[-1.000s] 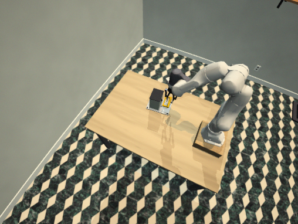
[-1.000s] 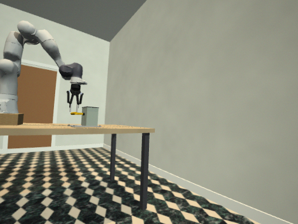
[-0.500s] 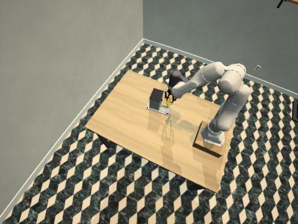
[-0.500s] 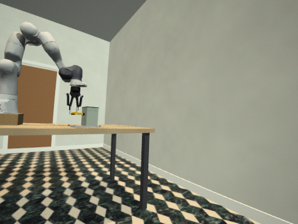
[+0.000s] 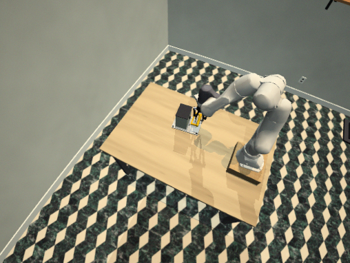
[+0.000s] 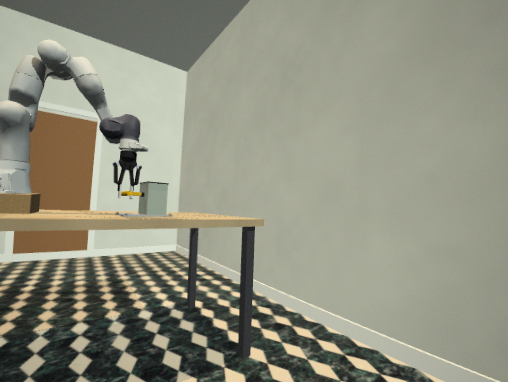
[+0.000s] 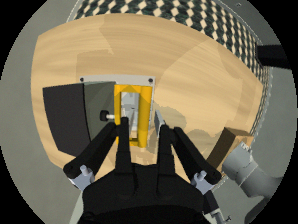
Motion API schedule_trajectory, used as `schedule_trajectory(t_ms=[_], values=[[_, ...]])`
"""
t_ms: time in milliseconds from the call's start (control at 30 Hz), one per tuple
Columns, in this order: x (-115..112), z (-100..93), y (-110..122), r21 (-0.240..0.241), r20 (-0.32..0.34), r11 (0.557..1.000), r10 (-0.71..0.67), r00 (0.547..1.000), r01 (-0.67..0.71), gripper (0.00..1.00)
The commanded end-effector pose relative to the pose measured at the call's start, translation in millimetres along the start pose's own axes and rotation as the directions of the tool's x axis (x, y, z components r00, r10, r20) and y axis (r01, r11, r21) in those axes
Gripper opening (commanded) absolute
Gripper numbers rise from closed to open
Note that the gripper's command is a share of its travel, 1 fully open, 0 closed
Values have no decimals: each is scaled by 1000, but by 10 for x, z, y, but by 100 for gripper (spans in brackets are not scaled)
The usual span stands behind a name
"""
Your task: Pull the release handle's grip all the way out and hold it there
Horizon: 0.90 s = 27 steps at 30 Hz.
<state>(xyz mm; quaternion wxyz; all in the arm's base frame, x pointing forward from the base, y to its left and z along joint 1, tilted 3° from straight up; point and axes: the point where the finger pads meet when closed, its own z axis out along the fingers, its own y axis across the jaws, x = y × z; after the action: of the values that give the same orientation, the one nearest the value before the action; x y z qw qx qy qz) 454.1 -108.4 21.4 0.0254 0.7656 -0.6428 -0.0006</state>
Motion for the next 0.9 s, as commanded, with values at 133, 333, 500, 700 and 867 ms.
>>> schedule_trajectory(t_ms=[133, 333, 500, 700, 867], values=[[9, 45, -13, 6, -1, 1000, -6, 1000, 6, 30], [9, 51, -13, 6, -1, 1000, -6, 1000, 6, 30], [9, 51, -13, 6, -1, 1000, -6, 1000, 6, 30], [9, 51, -13, 6, -1, 1000, -6, 1000, 6, 30], [9, 51, -13, 6, -1, 1000, -6, 1000, 6, 30]])
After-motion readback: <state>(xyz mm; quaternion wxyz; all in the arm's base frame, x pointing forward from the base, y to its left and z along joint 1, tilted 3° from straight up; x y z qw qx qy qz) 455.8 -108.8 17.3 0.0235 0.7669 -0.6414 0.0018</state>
